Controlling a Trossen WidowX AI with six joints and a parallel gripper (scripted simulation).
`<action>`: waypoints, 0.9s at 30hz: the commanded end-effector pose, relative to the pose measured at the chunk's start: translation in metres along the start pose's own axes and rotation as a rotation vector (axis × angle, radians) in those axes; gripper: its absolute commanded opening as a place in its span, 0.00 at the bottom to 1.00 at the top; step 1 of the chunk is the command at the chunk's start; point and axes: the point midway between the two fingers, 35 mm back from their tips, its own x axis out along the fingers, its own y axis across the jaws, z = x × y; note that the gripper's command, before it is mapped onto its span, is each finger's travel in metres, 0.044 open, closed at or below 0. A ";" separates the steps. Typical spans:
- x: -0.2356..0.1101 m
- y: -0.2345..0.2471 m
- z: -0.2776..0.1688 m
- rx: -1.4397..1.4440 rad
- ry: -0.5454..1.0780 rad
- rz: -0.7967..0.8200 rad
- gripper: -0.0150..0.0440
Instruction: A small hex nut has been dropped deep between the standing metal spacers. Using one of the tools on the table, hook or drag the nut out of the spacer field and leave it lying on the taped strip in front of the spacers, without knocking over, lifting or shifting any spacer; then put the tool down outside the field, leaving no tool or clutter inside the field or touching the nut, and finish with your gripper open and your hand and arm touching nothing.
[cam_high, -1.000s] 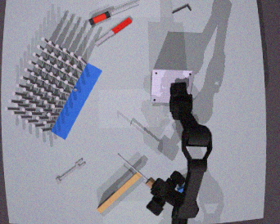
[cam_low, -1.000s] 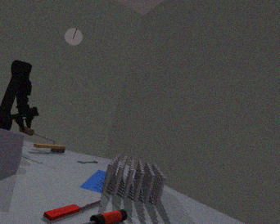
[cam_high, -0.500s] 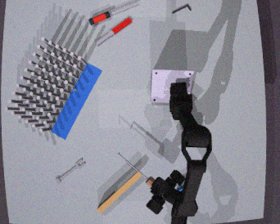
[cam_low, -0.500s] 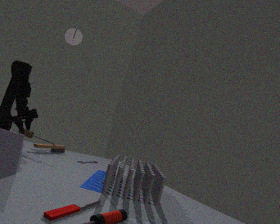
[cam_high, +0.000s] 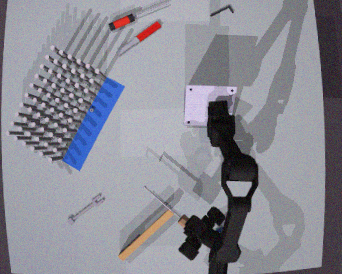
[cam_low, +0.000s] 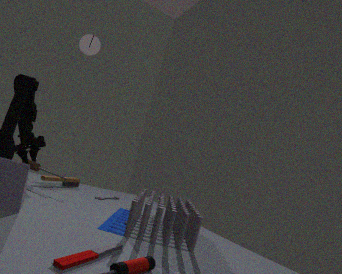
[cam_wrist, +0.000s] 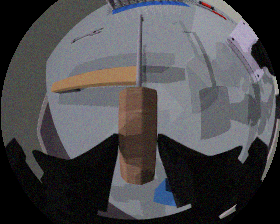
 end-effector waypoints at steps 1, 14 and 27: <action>0.005 -0.003 0.001 0.003 -0.009 -0.001 0.25; 0.014 -0.007 -0.002 0.003 -0.009 -0.001 0.25; 0.023 -0.011 -0.004 0.003 -0.009 -0.001 0.25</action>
